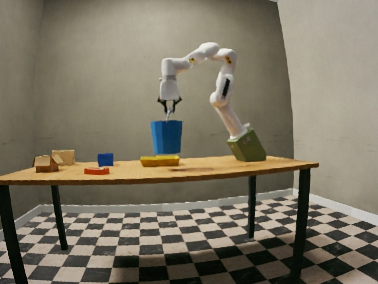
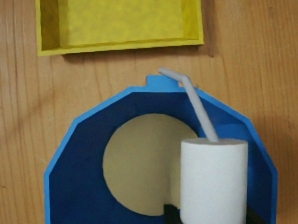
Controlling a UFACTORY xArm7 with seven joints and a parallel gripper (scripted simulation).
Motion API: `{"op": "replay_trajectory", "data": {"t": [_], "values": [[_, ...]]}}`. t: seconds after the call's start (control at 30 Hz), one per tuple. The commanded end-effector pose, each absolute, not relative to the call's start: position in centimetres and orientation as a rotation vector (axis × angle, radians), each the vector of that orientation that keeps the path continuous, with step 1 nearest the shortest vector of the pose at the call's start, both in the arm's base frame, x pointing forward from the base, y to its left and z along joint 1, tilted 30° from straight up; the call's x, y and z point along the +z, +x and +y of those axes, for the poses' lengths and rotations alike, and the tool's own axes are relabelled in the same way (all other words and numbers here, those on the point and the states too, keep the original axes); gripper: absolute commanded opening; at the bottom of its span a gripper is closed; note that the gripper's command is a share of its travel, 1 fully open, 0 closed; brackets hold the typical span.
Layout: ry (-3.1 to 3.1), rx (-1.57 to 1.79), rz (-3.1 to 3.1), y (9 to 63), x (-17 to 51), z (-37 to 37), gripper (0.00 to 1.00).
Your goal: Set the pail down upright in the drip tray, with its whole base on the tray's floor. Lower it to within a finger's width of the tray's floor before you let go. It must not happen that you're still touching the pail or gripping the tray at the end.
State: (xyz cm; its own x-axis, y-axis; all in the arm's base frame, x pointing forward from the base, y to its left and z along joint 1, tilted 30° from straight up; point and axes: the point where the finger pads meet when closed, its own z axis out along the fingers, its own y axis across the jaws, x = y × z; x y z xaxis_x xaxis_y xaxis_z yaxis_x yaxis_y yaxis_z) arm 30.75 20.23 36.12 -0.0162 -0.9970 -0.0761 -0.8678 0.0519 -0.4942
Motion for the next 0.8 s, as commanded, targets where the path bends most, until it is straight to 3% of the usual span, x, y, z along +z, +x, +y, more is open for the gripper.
{"op": "replay_trajectory", "data": {"t": [0.0,0.77], "values": [[-1.866,-0.438,1.933,30.8,36.3,19.9,0.00],[-1.866,-0.438,1.933,31.4,36.4,16.5,0.00]]}}
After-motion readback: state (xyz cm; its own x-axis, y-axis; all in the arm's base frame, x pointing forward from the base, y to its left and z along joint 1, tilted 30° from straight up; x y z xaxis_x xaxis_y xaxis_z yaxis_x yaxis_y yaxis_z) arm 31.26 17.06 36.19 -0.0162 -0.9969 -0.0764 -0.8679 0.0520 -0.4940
